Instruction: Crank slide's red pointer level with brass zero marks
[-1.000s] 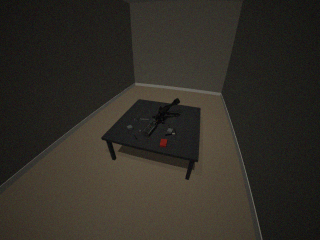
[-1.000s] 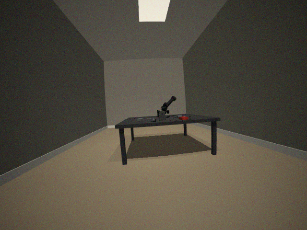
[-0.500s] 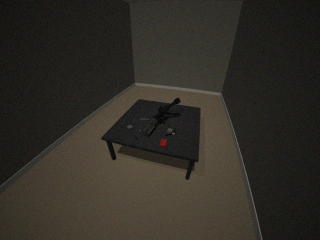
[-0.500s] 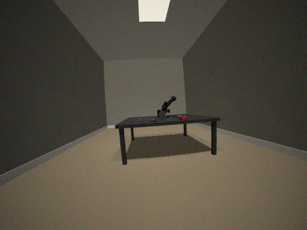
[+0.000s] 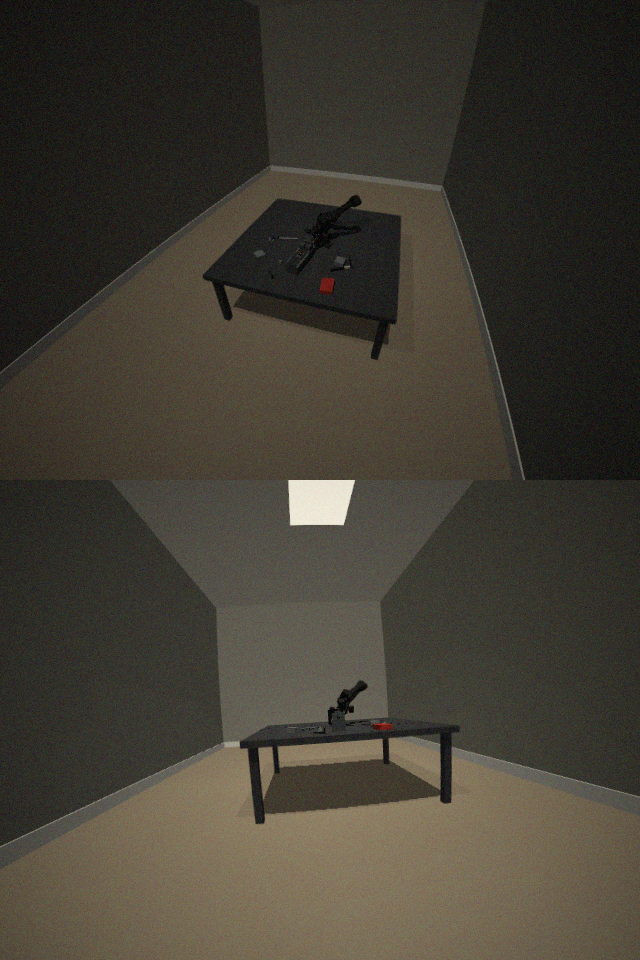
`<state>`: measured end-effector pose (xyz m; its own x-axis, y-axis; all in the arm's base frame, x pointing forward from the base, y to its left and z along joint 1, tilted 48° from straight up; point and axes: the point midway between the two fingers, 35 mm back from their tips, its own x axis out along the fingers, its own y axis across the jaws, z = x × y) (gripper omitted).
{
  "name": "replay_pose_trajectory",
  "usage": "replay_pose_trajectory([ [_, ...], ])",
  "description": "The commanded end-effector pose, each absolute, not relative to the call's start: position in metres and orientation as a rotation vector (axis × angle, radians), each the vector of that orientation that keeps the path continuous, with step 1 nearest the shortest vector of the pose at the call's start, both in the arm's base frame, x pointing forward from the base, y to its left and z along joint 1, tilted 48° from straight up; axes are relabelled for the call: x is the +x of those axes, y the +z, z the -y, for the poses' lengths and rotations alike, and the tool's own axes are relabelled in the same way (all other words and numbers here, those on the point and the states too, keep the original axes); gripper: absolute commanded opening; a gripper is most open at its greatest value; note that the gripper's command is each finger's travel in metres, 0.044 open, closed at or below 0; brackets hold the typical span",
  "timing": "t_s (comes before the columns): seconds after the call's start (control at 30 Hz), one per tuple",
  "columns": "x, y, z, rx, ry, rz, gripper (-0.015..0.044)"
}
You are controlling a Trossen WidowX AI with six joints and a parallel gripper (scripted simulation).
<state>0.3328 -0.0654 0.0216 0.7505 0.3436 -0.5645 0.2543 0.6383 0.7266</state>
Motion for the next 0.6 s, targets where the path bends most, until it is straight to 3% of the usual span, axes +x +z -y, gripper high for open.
replay_pose_trajectory([
  [0.0,0.331,0.026,0.074,0.9,0.053,-0.734,0.0],
  [0.57,0.326,0.025,0.09,0.899,0.052,-0.734,0.0],
])
